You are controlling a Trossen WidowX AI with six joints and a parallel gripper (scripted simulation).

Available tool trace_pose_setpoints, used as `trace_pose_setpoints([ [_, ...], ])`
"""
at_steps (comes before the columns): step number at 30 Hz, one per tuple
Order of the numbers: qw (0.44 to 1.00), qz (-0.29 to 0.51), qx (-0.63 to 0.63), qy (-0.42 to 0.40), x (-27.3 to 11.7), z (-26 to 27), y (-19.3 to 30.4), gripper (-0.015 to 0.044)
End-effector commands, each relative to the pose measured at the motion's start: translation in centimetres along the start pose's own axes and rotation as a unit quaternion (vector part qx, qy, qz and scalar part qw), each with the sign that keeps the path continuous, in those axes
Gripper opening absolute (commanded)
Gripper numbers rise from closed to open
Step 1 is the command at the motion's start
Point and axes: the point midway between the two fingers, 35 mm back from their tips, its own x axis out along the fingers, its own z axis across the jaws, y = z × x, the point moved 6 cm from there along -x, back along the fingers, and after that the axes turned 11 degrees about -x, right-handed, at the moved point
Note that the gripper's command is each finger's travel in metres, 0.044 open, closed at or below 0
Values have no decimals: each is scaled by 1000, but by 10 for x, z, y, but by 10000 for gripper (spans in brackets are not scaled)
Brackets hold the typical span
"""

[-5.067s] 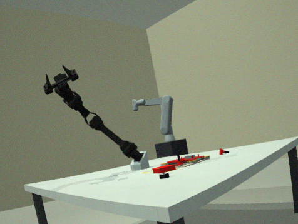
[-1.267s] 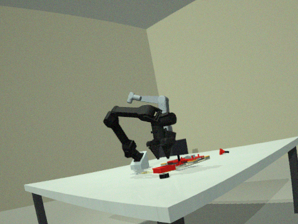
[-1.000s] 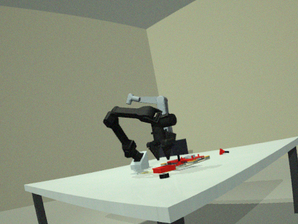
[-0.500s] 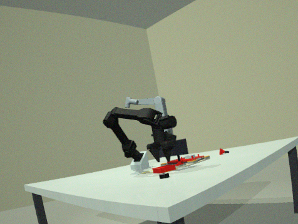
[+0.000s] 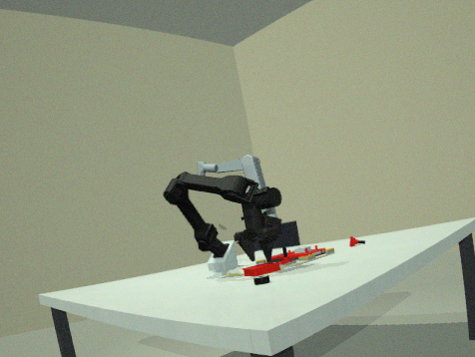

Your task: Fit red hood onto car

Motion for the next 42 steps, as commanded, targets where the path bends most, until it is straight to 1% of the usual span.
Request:
trace_pose_setpoints([
  [1,1000,2,-3,0,2,1,0,440],
  [42,1000,3,-3,0,22,2,1,440],
])
